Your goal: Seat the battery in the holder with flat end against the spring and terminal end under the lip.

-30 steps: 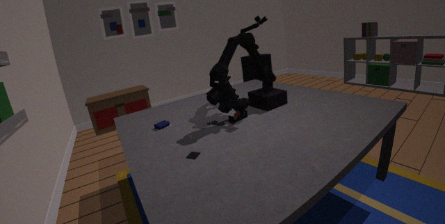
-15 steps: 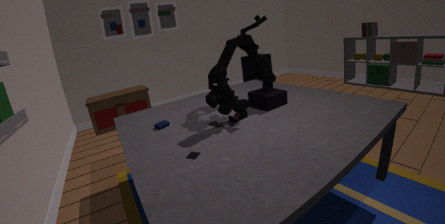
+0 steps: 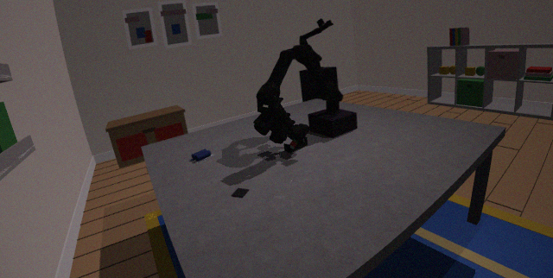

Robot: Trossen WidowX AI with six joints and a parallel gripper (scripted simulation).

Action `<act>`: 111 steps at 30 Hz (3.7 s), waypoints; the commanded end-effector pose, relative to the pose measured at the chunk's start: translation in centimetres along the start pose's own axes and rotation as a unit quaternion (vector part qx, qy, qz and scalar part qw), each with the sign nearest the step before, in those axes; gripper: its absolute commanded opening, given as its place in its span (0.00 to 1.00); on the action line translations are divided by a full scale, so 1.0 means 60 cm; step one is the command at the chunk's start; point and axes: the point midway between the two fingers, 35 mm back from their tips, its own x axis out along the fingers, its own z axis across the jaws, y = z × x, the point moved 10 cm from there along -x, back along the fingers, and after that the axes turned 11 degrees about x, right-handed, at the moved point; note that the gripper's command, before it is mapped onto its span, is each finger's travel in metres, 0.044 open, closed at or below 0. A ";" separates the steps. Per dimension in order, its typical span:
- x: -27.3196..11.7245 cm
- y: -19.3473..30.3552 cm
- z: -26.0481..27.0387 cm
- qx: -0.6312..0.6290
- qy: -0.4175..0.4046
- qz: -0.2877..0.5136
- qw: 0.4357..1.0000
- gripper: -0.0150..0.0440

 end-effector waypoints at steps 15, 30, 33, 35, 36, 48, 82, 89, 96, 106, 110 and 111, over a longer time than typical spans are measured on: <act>-0.008 -0.014 0.003 -0.002 0.001 -0.008 1.000 0.40; -0.010 -0.016 0.004 -0.002 0.001 -0.010 1.000 0.40; -0.011 -0.018 0.004 -0.002 0.001 -0.010 1.000 0.40; -0.011 -0.019 0.004 -0.002 0.001 -0.010 1.000 0.40; -0.012 -0.019 0.004 -0.002 0.001 -0.010 1.000 0.40; -0.013 -0.020 0.005 -0.002 0.002 -0.010 1.000 0.40; -0.010 -0.013 0.004 -0.002 -0.002 -0.031 1.000 0.40; -0.007 -0.007 0.003 -0.001 -0.004 -0.048 0.999 0.40; -0.003 -0.002 0.002 -0.001 -0.007 -0.065 0.998 0.40; 0.002 0.007 0.001 -0.001 -0.011 -0.089 0.996 0.40; 0.004 0.011 0.000 0.000 -0.013 -0.099 0.995 0.40; 0.004 0.012 0.000 0.000 -0.014 -0.101 0.995 0.40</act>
